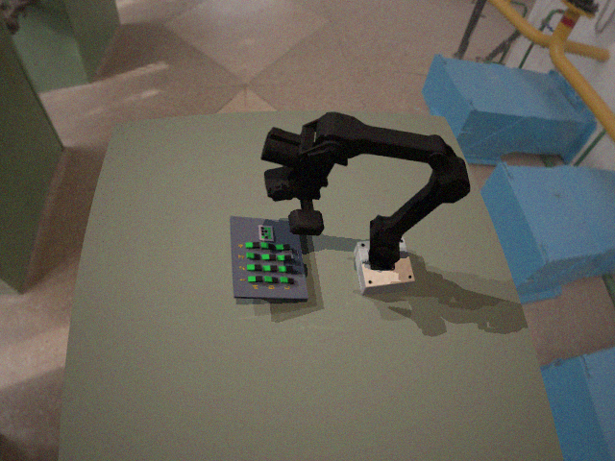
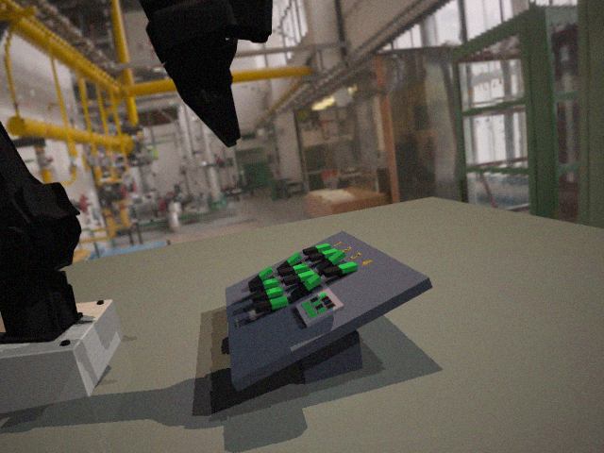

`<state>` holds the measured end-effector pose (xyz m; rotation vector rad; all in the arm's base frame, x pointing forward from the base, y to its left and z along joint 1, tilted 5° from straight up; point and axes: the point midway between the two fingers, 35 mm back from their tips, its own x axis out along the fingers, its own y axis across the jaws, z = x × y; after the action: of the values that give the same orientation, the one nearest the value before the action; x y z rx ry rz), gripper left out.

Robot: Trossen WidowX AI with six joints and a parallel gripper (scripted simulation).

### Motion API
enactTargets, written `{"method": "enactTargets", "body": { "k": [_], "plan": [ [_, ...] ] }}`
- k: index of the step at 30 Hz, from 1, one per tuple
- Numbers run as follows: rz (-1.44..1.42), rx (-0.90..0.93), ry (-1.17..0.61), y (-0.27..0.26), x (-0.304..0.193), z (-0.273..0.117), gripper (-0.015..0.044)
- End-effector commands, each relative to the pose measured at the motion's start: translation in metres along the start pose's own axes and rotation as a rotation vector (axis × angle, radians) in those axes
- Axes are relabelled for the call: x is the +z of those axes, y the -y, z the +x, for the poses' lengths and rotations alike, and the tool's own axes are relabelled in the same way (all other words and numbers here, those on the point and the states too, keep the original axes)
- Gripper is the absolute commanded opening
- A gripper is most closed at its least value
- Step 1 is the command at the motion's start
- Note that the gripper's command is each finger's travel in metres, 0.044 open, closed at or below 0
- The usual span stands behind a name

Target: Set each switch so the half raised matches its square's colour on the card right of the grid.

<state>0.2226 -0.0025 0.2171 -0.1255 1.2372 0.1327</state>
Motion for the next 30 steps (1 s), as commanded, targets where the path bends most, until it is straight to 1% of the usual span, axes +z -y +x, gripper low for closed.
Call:
{"method": "enactTargets", "body": {
  "k": [1, 3, 6, 9, 11, 15, 17, 20, 25, 30],
  "plan": [
    [0.000, 0.000, 0.001, -0.001, 0.001, 0.002, 0.0374],
    [-0.001, 0.003, 0.010, -0.011, 0.011, 0.016, 0.0321],
    [-0.001, 0.013, 0.027, -0.040, 0.029, 0.050, 0.0242],
    [-0.001, 0.022, 0.037, -0.072, 0.037, 0.083, 0.0164],
    [-0.002, 0.024, 0.039, -0.080, 0.037, 0.091, 0.0111],
    [-0.002, 0.024, 0.039, -0.080, 0.037, 0.091, 0.0006],
    [-0.001, 0.024, 0.045, -0.080, 0.037, 0.099, 0.0000],
    [-0.001, 0.024, 0.064, -0.081, 0.037, 0.124, 0.0000],
    [-0.001, 0.024, 0.065, -0.081, 0.037, 0.126, 0.0000],
    [-0.001, 0.024, 0.066, -0.081, 0.038, 0.136, 0.0000]
  ]
}}
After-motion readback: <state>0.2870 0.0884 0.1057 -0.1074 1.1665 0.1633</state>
